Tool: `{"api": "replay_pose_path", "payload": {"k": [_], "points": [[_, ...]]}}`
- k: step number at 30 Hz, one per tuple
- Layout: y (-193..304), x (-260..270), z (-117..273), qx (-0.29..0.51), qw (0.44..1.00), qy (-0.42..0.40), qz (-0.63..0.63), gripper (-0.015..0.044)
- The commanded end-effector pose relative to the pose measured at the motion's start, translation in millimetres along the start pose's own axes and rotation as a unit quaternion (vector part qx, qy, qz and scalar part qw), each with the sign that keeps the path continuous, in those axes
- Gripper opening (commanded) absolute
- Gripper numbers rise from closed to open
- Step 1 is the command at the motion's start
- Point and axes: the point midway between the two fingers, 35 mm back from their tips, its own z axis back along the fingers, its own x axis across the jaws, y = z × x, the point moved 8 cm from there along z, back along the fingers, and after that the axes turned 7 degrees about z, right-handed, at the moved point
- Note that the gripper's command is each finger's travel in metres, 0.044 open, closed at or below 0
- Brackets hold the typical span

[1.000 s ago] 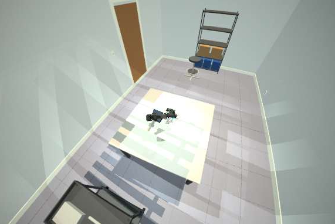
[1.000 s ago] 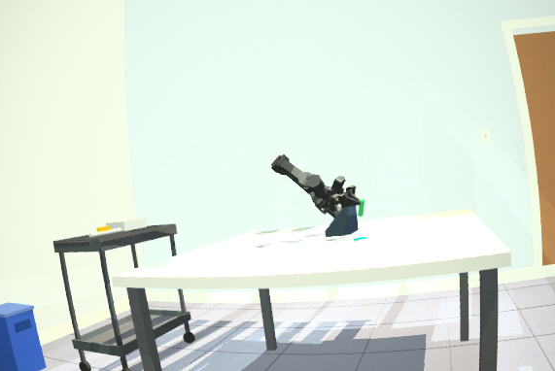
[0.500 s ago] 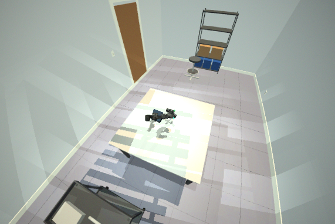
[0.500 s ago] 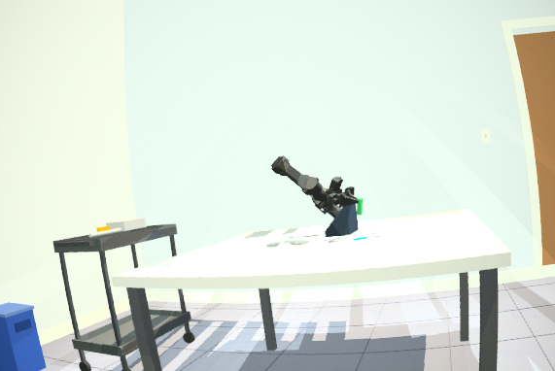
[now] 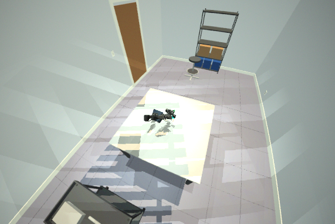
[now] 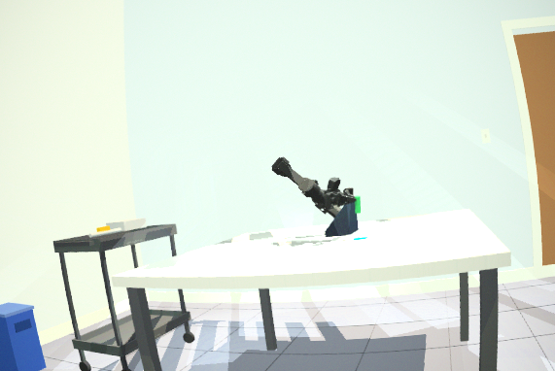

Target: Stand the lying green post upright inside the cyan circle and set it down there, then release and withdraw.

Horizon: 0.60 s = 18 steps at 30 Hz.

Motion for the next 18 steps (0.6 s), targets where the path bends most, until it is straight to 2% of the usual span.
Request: {"api": "replay_pose_path", "payload": {"k": [1, 18], "points": [[0.8, 2.9, 3.0, -0.014, 1.000, 0.006, 0.010, 0.0023], [2.4, 5.7, 7.5, -0.032, 0.999, 0.020, 0.024, 0.0023]]}}
